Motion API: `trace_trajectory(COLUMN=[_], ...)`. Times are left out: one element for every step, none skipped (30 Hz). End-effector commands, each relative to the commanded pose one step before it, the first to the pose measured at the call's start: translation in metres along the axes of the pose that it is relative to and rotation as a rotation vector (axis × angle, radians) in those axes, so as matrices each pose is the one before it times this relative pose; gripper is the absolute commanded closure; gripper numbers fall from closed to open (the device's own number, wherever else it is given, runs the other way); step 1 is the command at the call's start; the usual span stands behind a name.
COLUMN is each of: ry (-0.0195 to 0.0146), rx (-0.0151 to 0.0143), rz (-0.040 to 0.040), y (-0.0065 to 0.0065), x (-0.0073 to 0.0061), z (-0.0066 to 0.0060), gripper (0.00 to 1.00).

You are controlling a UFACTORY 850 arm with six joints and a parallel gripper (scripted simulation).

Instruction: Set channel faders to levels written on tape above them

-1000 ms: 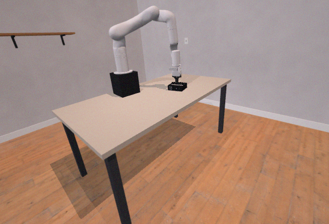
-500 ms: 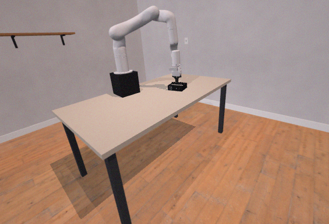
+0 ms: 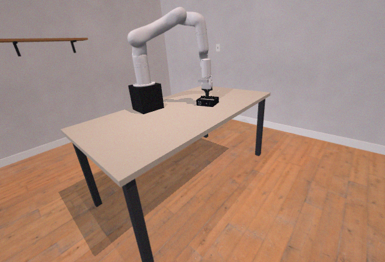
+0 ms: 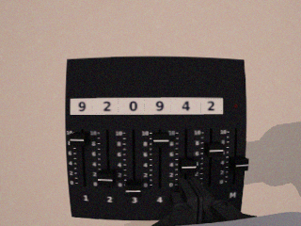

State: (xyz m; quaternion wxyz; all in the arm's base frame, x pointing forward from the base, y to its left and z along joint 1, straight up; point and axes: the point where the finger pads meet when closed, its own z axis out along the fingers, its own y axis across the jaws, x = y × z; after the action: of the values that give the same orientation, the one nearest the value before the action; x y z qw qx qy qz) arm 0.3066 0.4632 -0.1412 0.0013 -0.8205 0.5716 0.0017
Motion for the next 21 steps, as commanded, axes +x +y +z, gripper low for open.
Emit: trace_trajectory(ry=[-0.00098, 0.0, 0.0, 0.0, 0.0, 0.0, 0.0, 0.0, 0.0, 0.0, 0.0, 0.0, 0.0, 0.0, 0.0, 0.0, 0.0, 0.0, 0.0, 0.0, 0.0], rx=[0.00155, 0.0, 0.0, 0.0, 0.0, 0.0, 0.0, 0.0, 0.0, 0.0, 0.0, 0.0, 0.0, 0.0, 0.0, 0.0, 0.0, 0.0, 0.0, 0.0, 0.0], rz=[0.00002, 0.0, 0.0, 0.0, 0.0, 0.0, 0.0, 0.0, 0.0, 0.0, 0.0, 0.0, 0.0, 0.0, 0.0, 0.0, 0.0, 0.0, 0.0, 0.0, 0.0], y=[-0.00086, 0.0, 0.0, 0.0, 0.0, 0.0, 0.0, 0.0, 0.0, 0.0, 0.0, 0.0, -0.00001, 0.0, 0.0, 0.0, 0.0, 0.0, 0.0, 0.0, 0.0], x=[-0.00088, 0.0, 0.0, 0.0, 0.0, 0.0, 0.0, 0.0, 0.0, 0.0, 0.0, 0.0, 0.0, 0.0, 0.0, 0.0, 0.0, 0.0, 0.0, 0.0, 0.0], z=[-0.00136, -0.00077, -0.00115, -0.00155, -0.00193, -0.00229, -0.0026, -0.00285, -0.00302, -0.0031, 0.0, 0.0, -0.00312, -0.00303, -0.00287, -0.00263, -0.00232, -0.00196, -0.00157, -0.00117, -0.00078], gripper=[1.0, 1.0, 1.0, 1.0, 1.0, 1.0, 1.0, 1.0, 1.0, 1.0, 1.0, 1.0, 1.0, 1.0, 1.0, 1.0, 1.0, 1.0, 1.0, 1.0, 1.0])
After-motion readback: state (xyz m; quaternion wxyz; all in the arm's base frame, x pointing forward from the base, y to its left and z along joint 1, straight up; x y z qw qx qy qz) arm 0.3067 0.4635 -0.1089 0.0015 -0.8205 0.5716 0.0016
